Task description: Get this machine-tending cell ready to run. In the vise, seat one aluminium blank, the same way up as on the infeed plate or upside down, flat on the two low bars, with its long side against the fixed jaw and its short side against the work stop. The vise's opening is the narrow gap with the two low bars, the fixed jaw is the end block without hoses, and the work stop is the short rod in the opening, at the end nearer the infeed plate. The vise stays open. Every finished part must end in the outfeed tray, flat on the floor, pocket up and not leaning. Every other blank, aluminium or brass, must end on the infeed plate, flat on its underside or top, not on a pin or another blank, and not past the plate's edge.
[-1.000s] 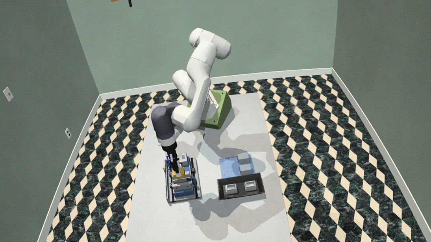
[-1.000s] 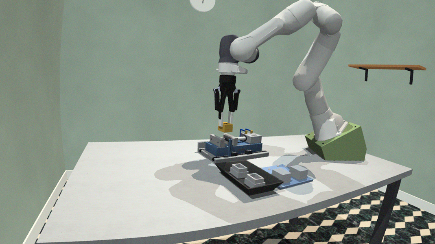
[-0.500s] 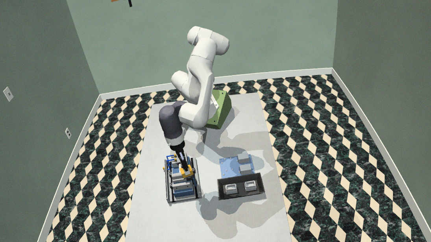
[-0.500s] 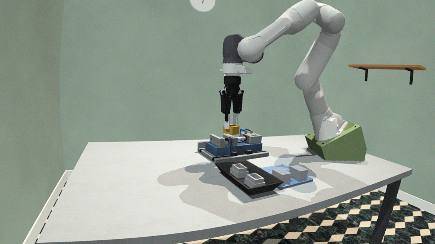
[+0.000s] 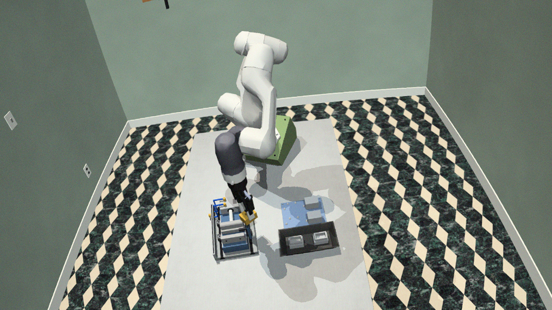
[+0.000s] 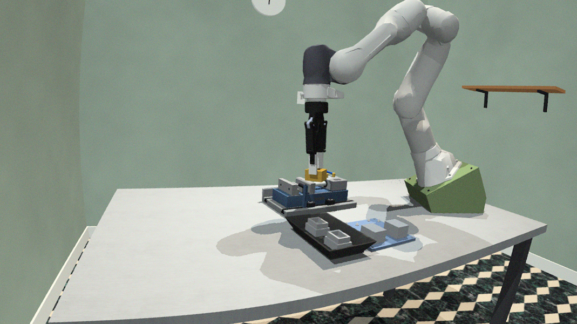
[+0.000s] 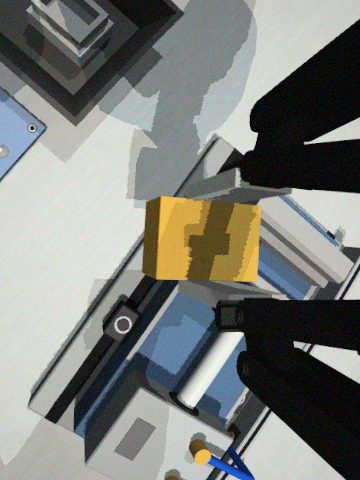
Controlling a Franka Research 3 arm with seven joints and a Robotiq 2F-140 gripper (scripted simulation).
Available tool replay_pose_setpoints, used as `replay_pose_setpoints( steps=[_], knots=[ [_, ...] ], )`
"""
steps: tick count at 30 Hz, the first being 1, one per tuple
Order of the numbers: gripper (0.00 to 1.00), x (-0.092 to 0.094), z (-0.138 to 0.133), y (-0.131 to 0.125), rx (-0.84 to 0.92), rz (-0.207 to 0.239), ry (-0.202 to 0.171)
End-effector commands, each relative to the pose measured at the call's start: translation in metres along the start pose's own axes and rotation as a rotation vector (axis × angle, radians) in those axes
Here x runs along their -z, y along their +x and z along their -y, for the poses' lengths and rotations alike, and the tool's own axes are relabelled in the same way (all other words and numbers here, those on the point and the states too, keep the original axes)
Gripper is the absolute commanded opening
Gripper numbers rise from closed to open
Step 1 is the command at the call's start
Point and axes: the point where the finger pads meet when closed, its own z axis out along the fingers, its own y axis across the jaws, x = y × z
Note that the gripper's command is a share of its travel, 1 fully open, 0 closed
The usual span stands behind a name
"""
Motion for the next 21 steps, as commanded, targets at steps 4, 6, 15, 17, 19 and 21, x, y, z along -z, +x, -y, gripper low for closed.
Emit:
replay_pose_setpoints(
  steps=[4,6,15,17,19,21],
  knots=[
    [0.00,0.002,-0.006,0.009,0.225,0.013,-0.006],
    [0.00,0.002,-0.007,0.014,0.271,0.011,-0.005],
    [0.00,0.000,-0.013,0.036,0.477,0.007,0.000],
    [0.00,0.000,-0.013,0.039,0.500,0.006,0.001],
    [0.00,0.000,-0.014,0.045,0.559,0.005,0.002],
    [0.00,0.000,-0.015,0.049,0.602,0.005,0.003]
  ],
)
